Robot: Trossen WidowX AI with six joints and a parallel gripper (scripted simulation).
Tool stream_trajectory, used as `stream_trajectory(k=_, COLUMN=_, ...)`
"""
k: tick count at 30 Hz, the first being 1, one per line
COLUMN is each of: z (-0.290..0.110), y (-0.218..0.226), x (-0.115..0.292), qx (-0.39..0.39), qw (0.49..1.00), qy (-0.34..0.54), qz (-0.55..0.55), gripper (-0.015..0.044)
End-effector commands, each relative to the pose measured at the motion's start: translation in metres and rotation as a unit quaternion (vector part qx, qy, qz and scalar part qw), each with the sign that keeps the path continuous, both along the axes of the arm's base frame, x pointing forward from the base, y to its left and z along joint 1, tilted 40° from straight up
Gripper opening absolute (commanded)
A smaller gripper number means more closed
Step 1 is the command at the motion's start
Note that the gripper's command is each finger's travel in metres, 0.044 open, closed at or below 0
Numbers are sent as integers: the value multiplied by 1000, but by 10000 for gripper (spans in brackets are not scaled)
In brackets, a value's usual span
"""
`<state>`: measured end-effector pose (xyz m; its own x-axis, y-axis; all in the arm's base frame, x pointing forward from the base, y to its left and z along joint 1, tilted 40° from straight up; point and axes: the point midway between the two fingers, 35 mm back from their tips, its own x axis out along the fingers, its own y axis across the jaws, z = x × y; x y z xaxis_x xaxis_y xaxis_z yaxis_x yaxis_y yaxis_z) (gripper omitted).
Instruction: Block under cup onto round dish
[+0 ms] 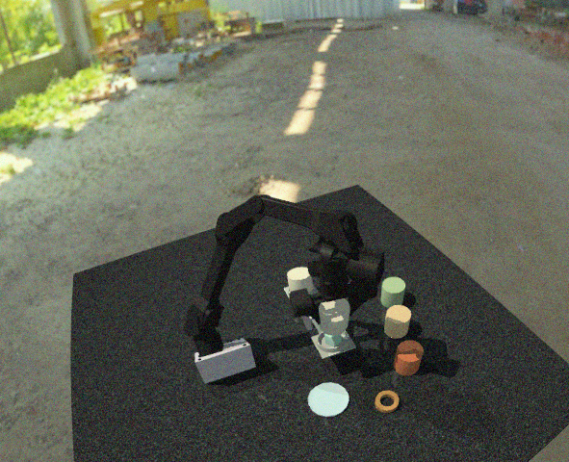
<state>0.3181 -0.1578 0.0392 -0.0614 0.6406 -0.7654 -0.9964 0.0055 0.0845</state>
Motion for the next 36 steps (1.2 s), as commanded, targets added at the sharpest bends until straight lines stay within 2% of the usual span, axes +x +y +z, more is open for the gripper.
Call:
stream_trajectory(k=1, z=-8, y=-8, x=-5, qx=-3, qw=1000, qy=-2, qz=1, gripper=0)
stream_trajectory(k=18, z=-107, y=-69, x=-88, qx=-15, qw=1000, qy=-10, qz=16, gripper=0)
stream_trajectory(k=30, z=-163, y=-83, x=-153, qx=-12, qw=999, qy=-14, qz=27, gripper=0)
stream_trajectory(k=36, z=-170, y=-80, x=-156, qx=-12, qw=999, qy=-15, qz=29, gripper=0)
